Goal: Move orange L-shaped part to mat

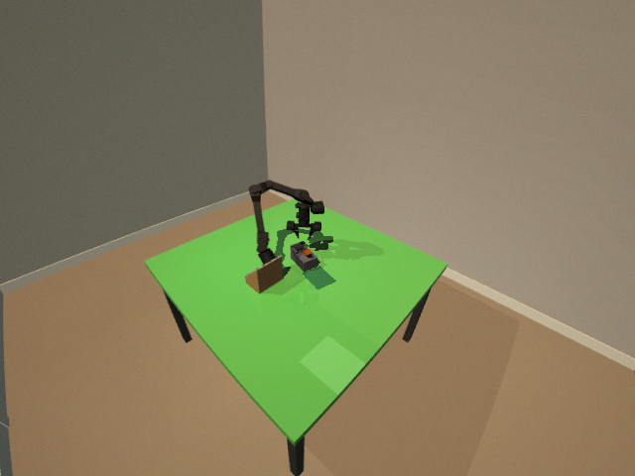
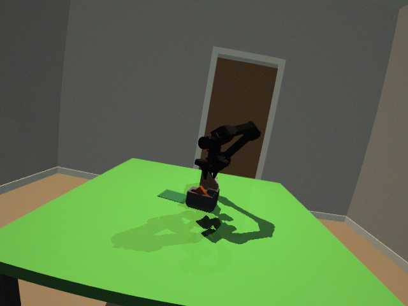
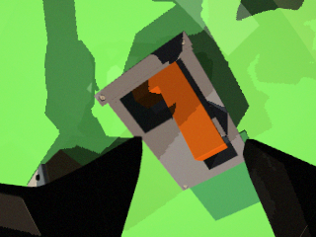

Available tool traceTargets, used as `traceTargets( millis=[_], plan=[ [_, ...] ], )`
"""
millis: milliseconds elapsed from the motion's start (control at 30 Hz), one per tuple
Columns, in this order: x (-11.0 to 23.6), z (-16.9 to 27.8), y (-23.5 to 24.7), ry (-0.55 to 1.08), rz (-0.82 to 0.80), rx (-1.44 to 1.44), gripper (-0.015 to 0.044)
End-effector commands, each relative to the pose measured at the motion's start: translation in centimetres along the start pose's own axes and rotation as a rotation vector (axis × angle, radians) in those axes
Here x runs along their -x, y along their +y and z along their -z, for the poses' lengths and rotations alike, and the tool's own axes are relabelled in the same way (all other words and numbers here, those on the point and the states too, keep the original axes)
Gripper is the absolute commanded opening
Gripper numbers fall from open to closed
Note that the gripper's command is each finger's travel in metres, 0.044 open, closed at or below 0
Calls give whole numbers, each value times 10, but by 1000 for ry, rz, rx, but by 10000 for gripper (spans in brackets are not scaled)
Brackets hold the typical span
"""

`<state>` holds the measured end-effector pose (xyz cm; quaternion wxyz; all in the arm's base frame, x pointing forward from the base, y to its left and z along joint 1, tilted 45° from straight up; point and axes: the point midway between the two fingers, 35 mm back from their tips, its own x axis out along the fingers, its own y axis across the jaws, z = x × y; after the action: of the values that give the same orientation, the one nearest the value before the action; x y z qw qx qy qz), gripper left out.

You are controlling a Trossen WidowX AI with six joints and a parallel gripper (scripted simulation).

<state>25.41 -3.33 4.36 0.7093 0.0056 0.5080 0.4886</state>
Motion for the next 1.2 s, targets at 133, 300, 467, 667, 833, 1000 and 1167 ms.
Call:
traceTargets(
  millis=[133,300,467,667,833,1000,1167],
  plan=[
    [0,26,-21,6,-6,597,280],
    [0,26,-21,6,-6,597,280],
    [-4,26,-21,6,-6,597,280],
    [-30,26,-21,5,-6,598,280],
    [-33,26,-21,5,-6,598,280],
    [-40,25,-21,5,-6,598,280],
    [-48,25,-22,5,-5,598,280]
  ],
)
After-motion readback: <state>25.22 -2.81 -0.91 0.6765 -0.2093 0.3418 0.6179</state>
